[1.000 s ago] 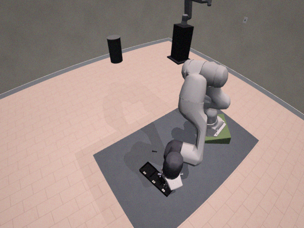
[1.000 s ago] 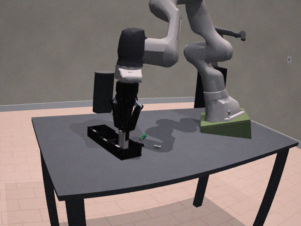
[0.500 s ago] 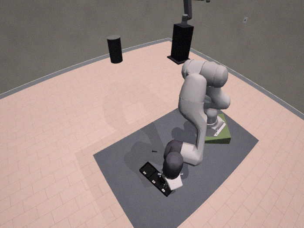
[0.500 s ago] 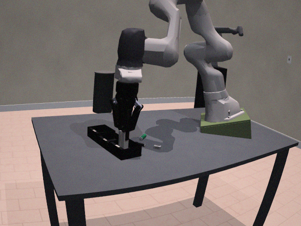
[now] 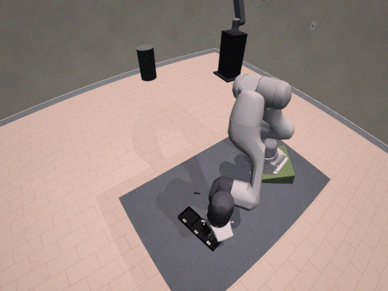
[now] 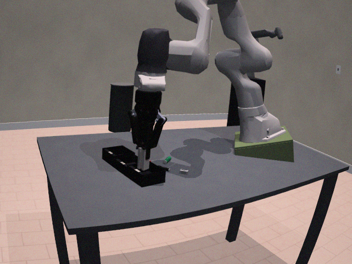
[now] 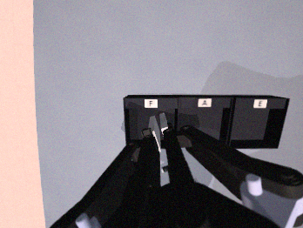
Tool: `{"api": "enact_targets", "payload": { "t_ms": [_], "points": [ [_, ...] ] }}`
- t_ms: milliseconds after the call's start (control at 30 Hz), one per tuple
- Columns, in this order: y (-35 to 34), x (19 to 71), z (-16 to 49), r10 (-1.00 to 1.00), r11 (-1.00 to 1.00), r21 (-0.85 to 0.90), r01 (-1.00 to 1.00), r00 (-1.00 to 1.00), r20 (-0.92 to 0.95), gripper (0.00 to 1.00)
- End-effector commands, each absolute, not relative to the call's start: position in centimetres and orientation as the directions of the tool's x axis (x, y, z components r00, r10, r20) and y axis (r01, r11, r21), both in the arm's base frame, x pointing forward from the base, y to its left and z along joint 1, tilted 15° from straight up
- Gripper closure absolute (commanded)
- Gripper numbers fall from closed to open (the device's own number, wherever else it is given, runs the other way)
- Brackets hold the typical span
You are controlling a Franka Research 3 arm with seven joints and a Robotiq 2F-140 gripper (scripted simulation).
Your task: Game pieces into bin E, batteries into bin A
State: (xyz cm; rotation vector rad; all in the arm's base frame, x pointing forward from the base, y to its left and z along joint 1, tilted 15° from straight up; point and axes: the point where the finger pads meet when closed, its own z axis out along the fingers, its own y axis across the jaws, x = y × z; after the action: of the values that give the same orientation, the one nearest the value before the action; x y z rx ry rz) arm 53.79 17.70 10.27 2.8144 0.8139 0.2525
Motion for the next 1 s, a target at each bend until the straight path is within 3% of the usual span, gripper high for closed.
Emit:
{"api": "enact_targets", "payload": {
  "t_ms": [0, 967],
  "points": [
    [17.8, 53.5, 10.6, 0.54, -0.828, 0.239, 0.507, 0.835, 0.102, 0.95],
    [18.3, 52.7, 13.8, 0.54, -0.828, 0.239, 0.507, 0.835, 0.102, 0.95]
  ]
}}
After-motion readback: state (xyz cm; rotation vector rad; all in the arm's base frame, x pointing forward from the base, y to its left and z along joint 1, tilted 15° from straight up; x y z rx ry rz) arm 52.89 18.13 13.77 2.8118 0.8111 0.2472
